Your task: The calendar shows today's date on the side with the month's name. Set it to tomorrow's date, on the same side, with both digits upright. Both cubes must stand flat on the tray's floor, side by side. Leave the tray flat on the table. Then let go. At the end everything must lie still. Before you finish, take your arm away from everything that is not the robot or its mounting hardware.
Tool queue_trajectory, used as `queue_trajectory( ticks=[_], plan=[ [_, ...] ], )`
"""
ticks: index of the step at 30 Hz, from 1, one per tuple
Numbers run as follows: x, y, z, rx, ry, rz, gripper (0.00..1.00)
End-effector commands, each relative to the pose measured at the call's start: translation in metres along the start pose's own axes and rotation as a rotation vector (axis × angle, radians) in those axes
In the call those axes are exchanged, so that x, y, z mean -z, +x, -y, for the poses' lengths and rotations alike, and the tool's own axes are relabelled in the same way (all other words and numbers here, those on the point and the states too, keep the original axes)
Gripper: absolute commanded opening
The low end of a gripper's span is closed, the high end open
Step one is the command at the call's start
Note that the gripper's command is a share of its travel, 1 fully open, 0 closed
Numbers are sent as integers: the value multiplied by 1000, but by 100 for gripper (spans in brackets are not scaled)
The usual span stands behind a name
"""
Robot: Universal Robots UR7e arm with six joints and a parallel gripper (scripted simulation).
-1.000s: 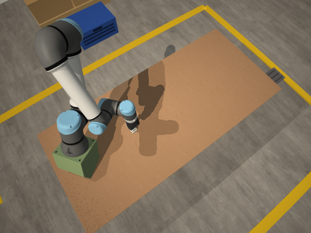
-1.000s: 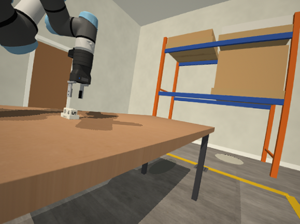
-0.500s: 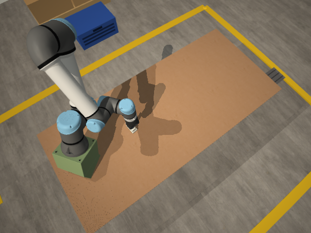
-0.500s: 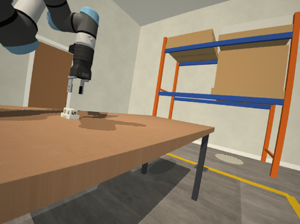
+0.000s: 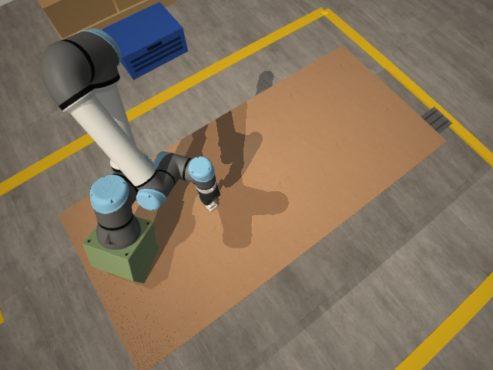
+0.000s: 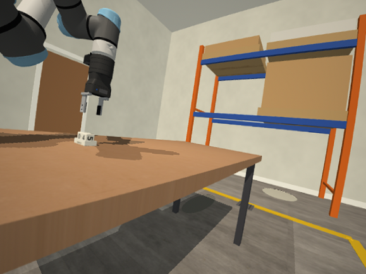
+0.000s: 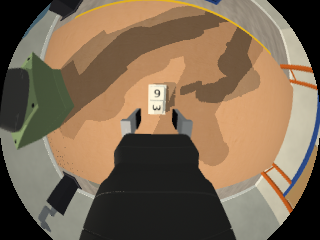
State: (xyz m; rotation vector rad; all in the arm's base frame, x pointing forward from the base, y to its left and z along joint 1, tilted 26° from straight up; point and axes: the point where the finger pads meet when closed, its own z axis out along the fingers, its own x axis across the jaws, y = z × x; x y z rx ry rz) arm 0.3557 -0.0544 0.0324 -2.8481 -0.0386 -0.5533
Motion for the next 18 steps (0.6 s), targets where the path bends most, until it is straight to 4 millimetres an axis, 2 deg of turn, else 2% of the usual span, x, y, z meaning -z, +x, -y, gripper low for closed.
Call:
queue_trajectory(
  ticks=[1,18],
  plan=[
    [2,2,-2,0,-4,-3,100],
    [9,2,-3,1,-6,-5,100]
  ],
)
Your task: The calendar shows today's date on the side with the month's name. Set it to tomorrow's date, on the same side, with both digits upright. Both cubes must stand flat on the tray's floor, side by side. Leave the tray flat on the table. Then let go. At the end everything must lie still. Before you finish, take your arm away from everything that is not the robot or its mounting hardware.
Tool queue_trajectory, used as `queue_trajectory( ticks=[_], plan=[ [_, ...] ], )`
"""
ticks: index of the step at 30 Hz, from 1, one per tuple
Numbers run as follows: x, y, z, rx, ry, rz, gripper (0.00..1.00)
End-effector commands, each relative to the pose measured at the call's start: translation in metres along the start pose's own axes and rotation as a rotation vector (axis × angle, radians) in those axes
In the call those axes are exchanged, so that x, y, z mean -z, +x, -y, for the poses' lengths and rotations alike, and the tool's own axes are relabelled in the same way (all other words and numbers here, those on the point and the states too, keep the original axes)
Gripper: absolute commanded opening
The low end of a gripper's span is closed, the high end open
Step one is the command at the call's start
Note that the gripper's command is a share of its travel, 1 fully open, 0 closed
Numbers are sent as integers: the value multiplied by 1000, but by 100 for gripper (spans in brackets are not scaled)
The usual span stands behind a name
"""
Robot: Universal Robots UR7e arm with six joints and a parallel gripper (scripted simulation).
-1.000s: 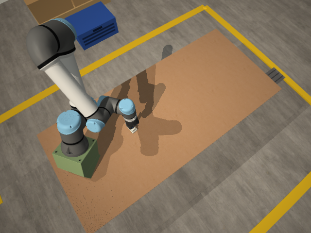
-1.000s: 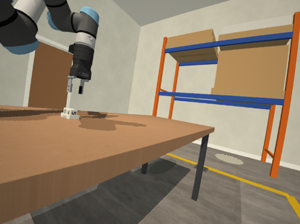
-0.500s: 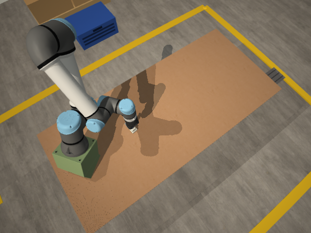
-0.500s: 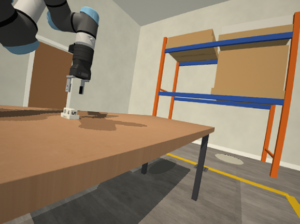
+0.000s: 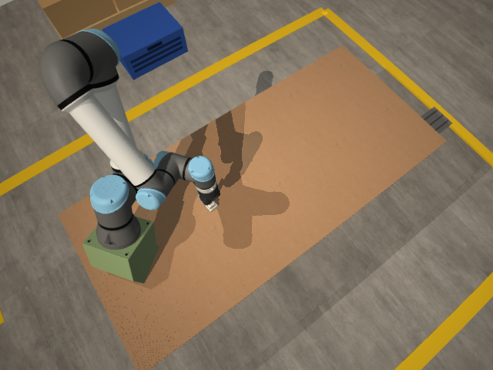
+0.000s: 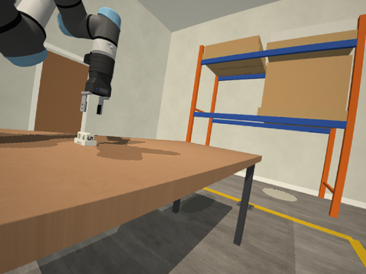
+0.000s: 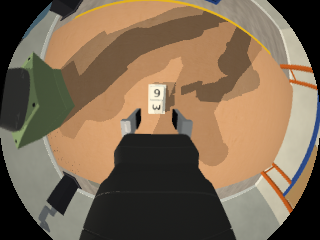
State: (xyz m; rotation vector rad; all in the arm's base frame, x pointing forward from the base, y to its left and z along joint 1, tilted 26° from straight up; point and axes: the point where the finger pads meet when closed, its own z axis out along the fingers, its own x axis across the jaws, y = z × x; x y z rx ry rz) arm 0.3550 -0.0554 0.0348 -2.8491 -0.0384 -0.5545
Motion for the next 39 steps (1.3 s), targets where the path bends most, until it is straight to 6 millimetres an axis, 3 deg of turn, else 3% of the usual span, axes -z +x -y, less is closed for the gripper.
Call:
queue_trajectory(
  ticks=[1,14,23,39],
  plan=[
    [8,2,-3,1,-5,-4,100],
    [50,2,-3,1,-5,-4,100],
    [68,2,-2,1,-5,-4,100],
    [71,1,-2,-1,-2,-2,100]
  ],
)
